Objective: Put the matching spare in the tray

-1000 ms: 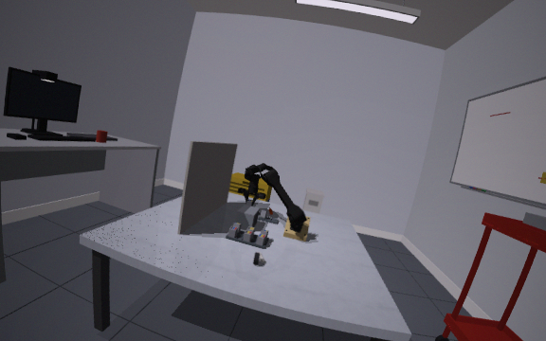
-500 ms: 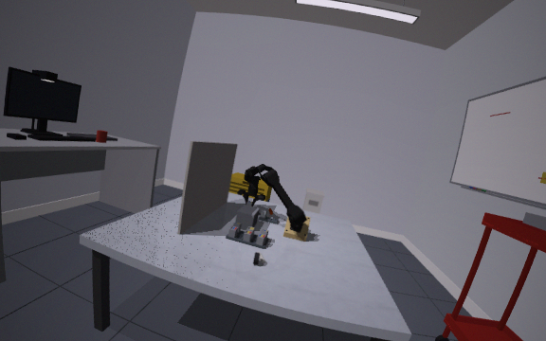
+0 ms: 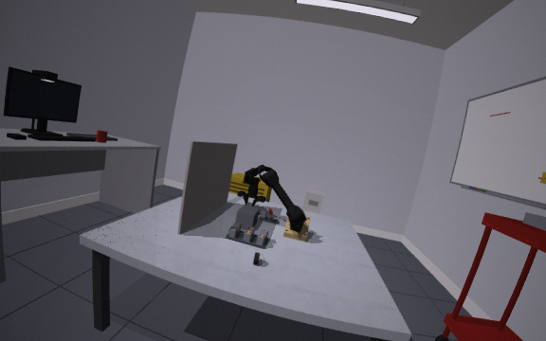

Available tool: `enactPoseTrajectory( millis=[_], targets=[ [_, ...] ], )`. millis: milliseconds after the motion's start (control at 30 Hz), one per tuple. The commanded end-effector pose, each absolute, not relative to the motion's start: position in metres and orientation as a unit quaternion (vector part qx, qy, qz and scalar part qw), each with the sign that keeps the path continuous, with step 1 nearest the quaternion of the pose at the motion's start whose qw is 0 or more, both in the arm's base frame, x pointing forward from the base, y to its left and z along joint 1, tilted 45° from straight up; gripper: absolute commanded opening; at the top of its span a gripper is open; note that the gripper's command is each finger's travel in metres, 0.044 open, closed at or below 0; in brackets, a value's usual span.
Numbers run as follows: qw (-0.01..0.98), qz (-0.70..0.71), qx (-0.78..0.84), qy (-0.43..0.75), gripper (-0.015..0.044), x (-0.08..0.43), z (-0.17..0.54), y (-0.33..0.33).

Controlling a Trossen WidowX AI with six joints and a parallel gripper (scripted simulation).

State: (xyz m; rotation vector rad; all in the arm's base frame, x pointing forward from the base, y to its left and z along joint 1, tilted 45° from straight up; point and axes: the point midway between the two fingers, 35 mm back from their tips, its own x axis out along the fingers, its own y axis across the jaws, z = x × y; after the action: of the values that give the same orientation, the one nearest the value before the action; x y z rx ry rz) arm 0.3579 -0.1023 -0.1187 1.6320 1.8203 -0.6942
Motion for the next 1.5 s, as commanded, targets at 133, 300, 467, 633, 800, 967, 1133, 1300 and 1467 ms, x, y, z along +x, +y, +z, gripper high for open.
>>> enactPoseTrajectory(
  millis=[133,300,467,633,800,967,1133,1300,1467],
  targets=[
    [0.292,-0.261,0.614,0.686,0.0,0.355,-0.123,-0.095],
    [0.292,-0.26,0.614,0.686,0.0,0.355,-0.125,-0.093],
    [0.292,-0.26,0.614,0.686,0.0,0.354,-0.128,-0.09],
    [0.291,-0.26,0.614,0.686,0.0,0.353,-0.13,-0.087],
    [0.291,-0.26,0.614,0.686,0.0,0.352,-0.132,-0.085],
    [0.295,-0.26,0.613,0.685,0.0052,0.353,-0.131,-0.088],
    [0.295,-0.26,0.613,0.685,0.0184,0.353,-0.131,-0.088],
    [0.295,-0.26,0.613,0.685,0.0315,0.353,-0.131,-0.088],
    [0.295,-0.26,0.613,0.685,0.044,0.353,-0.131,-0.088]
  ],
)
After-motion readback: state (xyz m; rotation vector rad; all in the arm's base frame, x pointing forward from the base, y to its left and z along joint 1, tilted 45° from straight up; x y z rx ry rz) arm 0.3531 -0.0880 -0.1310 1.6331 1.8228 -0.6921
